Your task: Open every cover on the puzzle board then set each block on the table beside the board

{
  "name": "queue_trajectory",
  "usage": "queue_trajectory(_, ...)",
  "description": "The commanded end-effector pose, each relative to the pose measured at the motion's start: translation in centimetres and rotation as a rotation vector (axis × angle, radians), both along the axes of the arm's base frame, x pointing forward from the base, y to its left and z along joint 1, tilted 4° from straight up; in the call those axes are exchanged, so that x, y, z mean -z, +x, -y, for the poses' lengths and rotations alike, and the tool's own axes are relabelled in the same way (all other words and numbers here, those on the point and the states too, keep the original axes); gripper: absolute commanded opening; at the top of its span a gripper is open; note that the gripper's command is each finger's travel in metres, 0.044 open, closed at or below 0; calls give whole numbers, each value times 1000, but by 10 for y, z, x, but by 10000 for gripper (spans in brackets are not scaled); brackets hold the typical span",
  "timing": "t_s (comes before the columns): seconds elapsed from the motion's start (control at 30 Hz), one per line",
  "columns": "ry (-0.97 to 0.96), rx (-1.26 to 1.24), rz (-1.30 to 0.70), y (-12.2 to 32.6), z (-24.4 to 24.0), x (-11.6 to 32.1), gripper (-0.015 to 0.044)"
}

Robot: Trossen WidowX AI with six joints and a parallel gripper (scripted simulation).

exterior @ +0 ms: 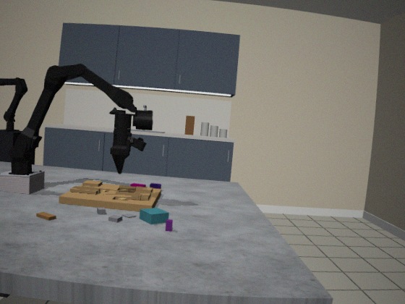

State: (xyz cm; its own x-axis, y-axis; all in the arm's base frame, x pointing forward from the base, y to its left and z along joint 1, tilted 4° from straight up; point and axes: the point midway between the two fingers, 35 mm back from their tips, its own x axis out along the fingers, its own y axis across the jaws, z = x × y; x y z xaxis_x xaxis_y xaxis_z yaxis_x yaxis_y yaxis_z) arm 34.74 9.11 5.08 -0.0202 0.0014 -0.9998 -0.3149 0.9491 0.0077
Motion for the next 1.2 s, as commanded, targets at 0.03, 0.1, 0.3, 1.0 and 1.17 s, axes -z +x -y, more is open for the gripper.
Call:
queue_trajectory(0.03,3,-71,-7,-28,-2,-2,0)
queue_trajectory(0.1,3,-98,-8,-39,-2,-3,0)
queue_trajectory(0.3,8,-186,-12,-72,-2,-4,0)
queue_trajectory(1.0,17,-338,-20,-131,2,22,0)
queue_trajectory(1.17,16,-338,-20,-132,4,46,0)
